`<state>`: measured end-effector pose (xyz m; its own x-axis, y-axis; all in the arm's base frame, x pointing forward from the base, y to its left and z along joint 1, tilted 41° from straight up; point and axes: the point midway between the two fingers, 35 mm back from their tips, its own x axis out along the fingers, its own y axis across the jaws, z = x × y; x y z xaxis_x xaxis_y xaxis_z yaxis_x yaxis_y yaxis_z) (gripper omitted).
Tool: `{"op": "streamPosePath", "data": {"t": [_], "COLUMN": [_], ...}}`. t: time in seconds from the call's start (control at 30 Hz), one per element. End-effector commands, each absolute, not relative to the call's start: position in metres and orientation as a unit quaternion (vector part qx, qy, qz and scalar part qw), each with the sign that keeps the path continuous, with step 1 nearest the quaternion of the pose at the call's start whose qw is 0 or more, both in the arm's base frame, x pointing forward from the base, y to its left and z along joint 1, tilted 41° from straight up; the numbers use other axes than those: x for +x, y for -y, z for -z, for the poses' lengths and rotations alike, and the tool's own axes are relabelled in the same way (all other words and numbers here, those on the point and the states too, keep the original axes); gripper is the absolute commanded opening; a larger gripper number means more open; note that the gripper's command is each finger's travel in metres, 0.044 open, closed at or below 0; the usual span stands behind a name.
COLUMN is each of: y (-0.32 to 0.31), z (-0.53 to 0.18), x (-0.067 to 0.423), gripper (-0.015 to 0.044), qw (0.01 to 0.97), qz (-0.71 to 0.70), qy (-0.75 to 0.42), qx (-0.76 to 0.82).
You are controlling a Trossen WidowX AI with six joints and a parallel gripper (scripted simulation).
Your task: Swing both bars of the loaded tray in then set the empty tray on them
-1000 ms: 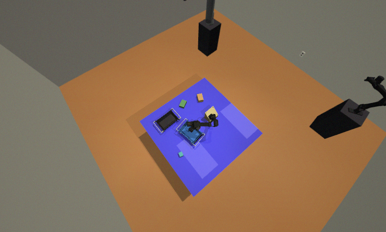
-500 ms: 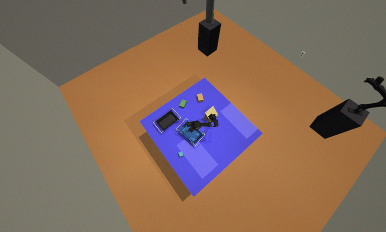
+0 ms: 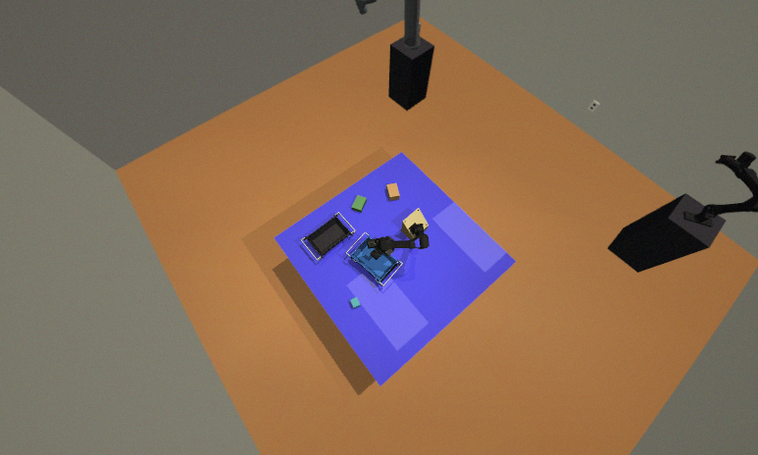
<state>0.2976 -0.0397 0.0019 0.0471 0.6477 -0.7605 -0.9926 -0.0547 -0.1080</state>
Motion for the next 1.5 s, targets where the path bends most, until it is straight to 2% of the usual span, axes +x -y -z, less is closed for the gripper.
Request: {"op": "streamPosePath", "data": {"t": [0.0, 1.47], "y": [0.034, 0.028], "z": [0.001, 0.008], "x": [0.291, 0.289], "gripper": [0.0, 0.0], "qw": [0.631, 0.631], "qz": [-0.651, -0.651], "qy": [-0.262, -0.262], "qx": [-0.331, -0.331]}}
